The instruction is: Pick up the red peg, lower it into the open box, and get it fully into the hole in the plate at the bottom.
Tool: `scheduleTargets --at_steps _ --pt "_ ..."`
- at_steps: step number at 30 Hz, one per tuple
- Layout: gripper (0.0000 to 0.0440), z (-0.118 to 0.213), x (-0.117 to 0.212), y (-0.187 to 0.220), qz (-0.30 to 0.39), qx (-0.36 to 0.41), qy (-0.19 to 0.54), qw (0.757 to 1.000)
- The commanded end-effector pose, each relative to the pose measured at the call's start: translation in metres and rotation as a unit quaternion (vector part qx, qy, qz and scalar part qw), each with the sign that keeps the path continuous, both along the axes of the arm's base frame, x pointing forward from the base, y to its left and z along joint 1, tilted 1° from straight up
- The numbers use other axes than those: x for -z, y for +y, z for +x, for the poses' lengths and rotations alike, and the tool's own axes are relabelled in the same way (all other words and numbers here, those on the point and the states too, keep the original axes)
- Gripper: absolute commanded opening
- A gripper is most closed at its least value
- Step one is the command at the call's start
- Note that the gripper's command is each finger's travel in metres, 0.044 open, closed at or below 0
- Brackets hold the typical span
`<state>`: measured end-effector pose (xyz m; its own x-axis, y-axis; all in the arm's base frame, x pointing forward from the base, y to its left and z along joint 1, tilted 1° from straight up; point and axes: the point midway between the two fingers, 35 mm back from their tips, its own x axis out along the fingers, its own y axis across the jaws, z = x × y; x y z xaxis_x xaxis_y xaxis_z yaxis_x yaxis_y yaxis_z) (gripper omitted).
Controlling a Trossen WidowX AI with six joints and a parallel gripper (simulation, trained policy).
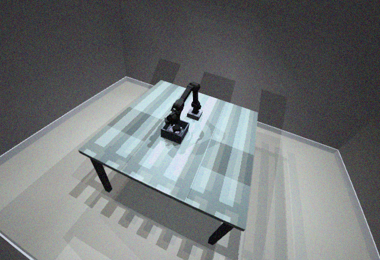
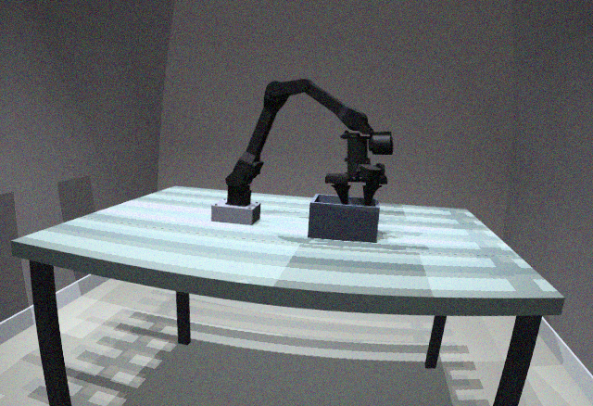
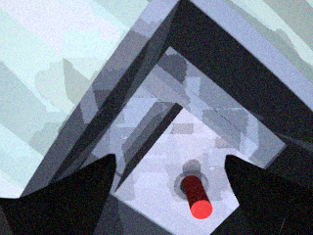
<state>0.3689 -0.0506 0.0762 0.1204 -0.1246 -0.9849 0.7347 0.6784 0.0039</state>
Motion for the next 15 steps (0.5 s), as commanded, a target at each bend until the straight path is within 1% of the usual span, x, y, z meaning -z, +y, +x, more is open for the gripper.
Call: scheduleTargets --at_steps 1,15 --pt "0.0439 0.012 -0.007 0.002 0.014 -0.008 -0.007 1.000" --pt "0.0440 0.061 -0.042 0.023 0.065 -0.054 -0.059 0.995"
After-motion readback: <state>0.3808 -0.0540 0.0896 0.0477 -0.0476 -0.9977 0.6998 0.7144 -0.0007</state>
